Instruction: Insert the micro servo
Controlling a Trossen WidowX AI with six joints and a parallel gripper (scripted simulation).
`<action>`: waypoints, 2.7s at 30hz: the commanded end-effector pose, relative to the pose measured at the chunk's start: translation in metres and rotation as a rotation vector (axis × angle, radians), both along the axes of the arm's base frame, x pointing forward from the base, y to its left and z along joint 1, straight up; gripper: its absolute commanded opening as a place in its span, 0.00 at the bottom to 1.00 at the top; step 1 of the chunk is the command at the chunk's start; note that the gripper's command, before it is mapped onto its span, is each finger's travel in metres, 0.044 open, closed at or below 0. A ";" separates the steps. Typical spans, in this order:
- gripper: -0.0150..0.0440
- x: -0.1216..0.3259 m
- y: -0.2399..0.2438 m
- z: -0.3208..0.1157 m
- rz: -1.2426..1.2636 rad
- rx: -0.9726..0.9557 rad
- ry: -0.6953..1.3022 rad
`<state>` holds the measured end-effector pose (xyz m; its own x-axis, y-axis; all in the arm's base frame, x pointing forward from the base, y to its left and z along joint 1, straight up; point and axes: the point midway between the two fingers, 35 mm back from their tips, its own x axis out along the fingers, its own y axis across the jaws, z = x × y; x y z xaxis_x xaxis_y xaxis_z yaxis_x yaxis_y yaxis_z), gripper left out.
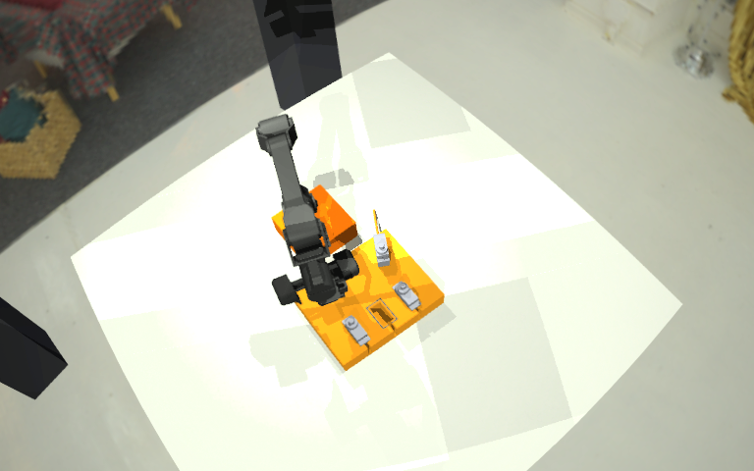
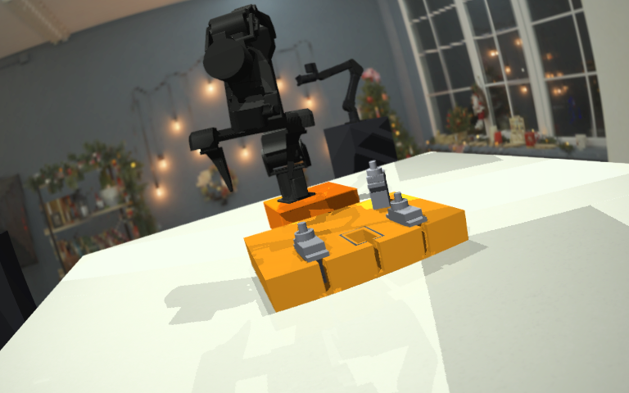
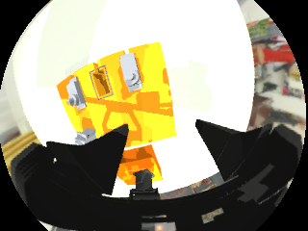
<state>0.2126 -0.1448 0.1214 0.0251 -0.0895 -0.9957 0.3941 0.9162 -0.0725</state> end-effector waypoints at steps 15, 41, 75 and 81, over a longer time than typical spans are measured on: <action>1.00 0.017 0.048 0.000 0.620 0.002 0.031; 1.00 0.023 0.119 -0.002 1.511 -0.010 0.077; 1.00 0.001 0.204 -0.005 2.679 -0.045 0.122; 1.00 -0.004 0.214 -0.005 2.832 -0.051 0.126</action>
